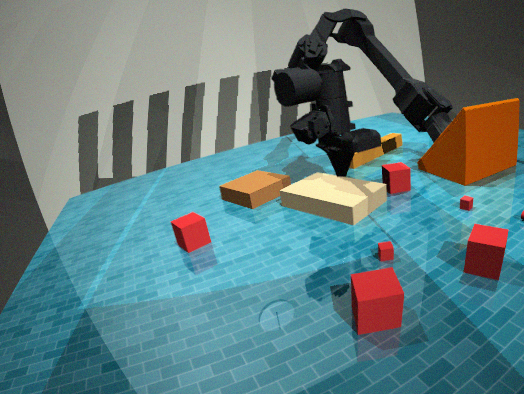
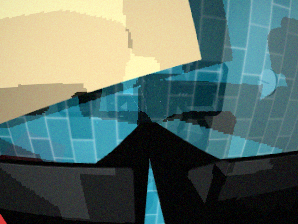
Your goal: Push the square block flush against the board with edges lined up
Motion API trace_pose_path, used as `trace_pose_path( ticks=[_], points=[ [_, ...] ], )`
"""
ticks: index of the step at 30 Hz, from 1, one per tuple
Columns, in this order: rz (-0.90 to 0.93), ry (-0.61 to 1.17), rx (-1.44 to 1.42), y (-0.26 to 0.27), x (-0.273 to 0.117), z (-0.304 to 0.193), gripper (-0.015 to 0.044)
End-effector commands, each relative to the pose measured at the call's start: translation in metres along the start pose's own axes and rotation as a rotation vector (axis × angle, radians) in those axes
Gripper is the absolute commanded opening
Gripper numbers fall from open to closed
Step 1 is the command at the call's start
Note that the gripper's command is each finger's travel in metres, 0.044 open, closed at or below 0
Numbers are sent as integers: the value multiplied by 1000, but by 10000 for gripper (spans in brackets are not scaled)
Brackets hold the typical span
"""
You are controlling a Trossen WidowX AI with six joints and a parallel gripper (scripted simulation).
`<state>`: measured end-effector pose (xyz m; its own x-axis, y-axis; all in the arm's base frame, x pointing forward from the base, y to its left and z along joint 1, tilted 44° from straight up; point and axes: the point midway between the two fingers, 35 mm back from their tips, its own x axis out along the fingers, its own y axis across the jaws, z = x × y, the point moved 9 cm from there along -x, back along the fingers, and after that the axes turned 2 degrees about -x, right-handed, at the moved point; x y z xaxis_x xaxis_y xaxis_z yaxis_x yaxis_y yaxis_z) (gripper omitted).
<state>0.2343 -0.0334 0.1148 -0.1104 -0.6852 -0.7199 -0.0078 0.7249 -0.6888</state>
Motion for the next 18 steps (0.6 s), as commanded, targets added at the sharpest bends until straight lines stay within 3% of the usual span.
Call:
trace_pose_path(
  ticks=[1, 13, 18],
  points=[
    [1, -1, 5, 0, 1, -7, 0],
    [-1, 1, -2, 1, 0, -19, 0],
    [2, 1, 4, 1, -50, -20, 0]
  ],
)
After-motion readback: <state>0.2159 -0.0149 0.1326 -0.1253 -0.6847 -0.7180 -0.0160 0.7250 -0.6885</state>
